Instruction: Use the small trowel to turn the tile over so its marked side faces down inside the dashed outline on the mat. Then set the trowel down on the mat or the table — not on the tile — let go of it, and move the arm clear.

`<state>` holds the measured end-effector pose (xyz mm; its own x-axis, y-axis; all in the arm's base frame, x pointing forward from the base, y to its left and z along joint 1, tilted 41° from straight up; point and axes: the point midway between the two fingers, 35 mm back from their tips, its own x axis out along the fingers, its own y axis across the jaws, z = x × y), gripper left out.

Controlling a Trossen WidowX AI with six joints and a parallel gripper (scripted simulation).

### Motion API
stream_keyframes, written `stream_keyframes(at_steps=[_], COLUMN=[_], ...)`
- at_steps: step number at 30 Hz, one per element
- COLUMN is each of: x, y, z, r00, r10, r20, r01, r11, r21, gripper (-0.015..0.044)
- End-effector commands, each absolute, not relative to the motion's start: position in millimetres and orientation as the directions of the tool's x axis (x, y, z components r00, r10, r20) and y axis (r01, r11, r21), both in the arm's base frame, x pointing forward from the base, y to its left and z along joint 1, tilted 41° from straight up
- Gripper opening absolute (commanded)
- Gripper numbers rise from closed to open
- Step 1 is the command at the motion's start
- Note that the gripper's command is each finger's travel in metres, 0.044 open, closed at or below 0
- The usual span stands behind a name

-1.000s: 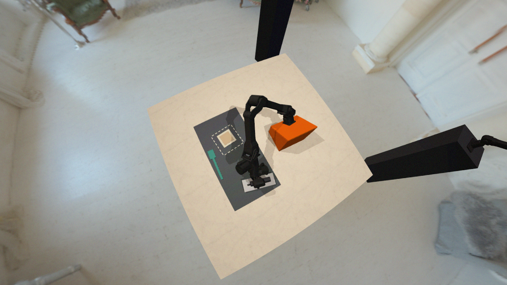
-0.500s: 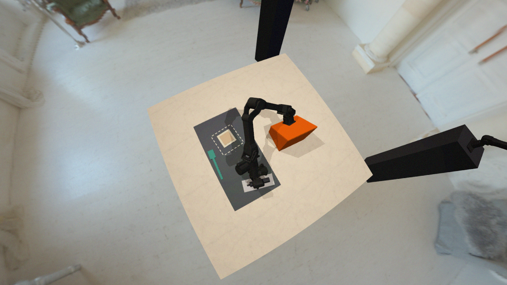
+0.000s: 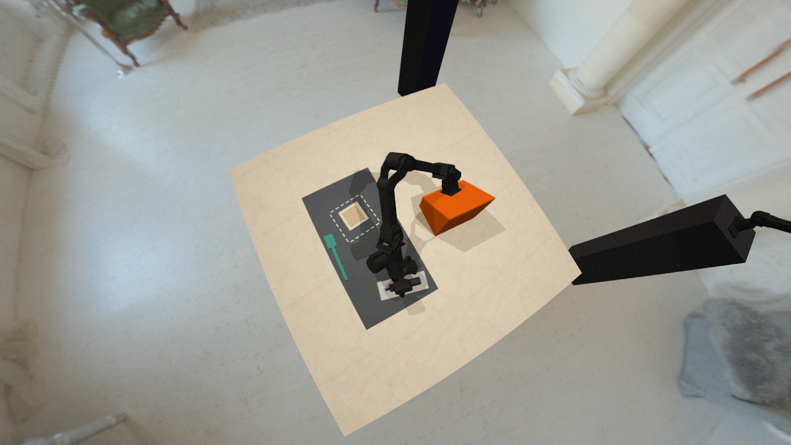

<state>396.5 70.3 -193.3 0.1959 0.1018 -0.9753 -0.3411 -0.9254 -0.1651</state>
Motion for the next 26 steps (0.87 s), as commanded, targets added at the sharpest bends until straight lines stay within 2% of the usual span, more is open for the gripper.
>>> stream_keyframes(at_steps=[1, 21, 26], x=[397, 385, 372], y=[71, 64, 89], z=[-193, -135, -94], r00=[0.197, 0.194, 0.198], r10=[0.105, 0.101, 0.103], r20=[-0.975, -0.976, -0.975], r01=[-0.337, -0.341, -0.342], r11=[-0.926, -0.926, -0.925], r21=[-0.168, -0.164, -0.167], gripper=[0.0300, 0.0300, 0.0300])
